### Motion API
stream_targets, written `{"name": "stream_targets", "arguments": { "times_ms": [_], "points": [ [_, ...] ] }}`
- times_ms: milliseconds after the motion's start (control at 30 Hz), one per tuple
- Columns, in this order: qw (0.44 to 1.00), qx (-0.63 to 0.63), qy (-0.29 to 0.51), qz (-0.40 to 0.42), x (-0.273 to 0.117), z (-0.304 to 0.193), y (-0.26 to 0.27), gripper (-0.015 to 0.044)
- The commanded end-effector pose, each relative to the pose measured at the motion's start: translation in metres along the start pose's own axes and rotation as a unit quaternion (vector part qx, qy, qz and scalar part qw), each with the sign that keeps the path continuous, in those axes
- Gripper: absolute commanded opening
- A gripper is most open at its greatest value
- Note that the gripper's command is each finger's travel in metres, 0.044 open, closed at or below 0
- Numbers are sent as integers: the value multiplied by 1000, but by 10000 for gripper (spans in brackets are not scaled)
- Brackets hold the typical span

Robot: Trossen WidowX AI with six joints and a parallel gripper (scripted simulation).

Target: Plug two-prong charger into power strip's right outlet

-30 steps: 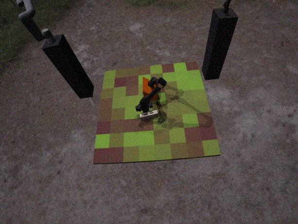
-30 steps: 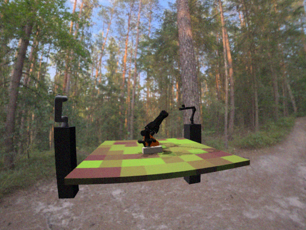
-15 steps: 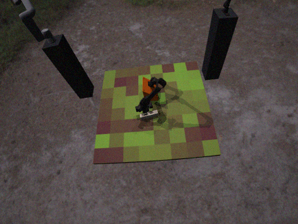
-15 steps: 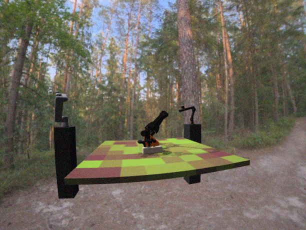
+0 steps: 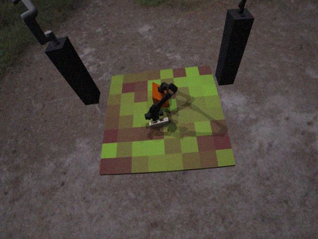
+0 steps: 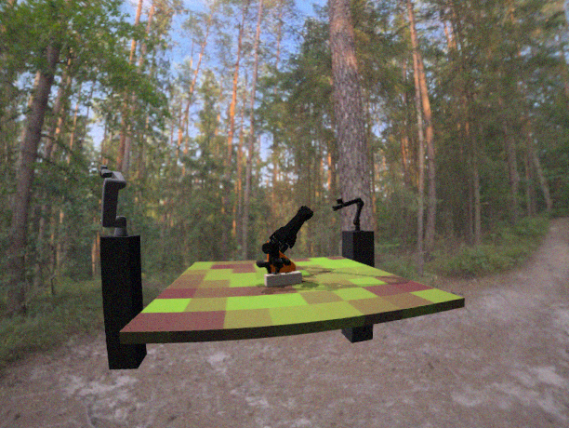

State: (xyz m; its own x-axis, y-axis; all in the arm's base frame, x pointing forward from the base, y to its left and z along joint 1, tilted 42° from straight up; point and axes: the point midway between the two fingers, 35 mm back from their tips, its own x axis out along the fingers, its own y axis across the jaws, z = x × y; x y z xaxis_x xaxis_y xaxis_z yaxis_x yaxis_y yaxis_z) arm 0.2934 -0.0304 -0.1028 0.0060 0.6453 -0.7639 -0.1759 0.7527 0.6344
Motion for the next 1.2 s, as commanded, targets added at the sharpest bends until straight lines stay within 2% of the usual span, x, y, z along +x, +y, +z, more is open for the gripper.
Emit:
{"name": "stream_targets", "arguments": {
  "times_ms": [0, 1167],
  "points": [
    [1000, 2, -1, 2, 0, 2, 0, 0],
    [1000, 2, -1, 2, -1, 7, 0, 0]
  ]
}}
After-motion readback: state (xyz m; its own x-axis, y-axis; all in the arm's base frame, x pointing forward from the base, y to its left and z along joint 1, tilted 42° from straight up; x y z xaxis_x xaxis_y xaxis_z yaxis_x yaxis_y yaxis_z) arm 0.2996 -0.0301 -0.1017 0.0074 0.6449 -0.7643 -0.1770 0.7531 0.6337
